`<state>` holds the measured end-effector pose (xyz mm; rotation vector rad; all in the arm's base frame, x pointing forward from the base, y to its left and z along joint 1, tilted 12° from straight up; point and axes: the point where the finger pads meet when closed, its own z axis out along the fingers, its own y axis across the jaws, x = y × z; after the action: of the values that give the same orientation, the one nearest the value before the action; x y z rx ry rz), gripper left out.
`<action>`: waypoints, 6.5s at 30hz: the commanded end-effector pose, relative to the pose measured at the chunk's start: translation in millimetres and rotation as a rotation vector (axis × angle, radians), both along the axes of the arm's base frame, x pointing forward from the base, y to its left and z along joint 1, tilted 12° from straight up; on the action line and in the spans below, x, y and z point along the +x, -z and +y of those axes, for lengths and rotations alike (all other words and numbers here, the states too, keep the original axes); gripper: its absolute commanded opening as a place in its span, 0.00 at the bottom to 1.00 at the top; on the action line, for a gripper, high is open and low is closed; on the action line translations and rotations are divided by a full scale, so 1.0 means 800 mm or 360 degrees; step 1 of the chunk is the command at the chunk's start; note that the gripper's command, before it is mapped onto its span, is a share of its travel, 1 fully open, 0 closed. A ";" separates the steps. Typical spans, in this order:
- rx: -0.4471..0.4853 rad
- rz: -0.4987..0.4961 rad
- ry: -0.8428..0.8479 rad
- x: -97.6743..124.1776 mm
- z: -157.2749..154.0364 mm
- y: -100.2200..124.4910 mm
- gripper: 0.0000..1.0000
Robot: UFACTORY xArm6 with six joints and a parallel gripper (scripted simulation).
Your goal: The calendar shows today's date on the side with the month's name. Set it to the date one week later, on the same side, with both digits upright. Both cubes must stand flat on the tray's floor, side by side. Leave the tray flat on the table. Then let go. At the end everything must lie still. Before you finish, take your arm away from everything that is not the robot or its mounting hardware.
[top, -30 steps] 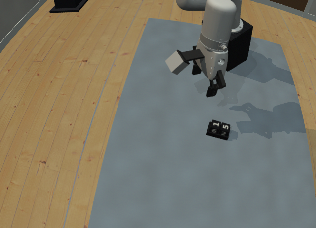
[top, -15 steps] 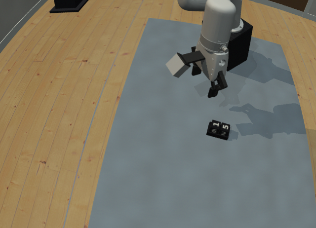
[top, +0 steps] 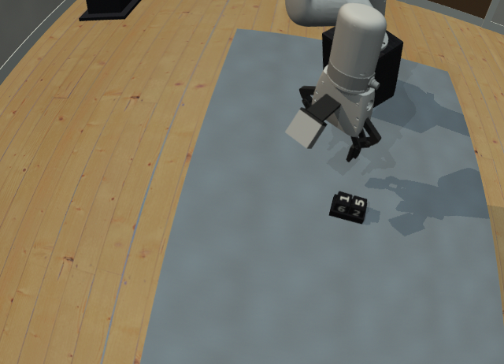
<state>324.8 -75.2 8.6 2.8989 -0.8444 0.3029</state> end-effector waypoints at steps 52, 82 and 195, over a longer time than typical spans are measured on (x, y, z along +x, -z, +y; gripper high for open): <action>-0.0359 0.0375 -0.2366 0.058 0.070 0.026 1.00; -0.0486 0.0486 -0.3100 0.073 0.096 0.036 0.47; -0.0485 0.0486 -0.3100 0.084 0.086 0.098 0.47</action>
<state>390.6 -6.4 -70.6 2.2152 1.9205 0.0287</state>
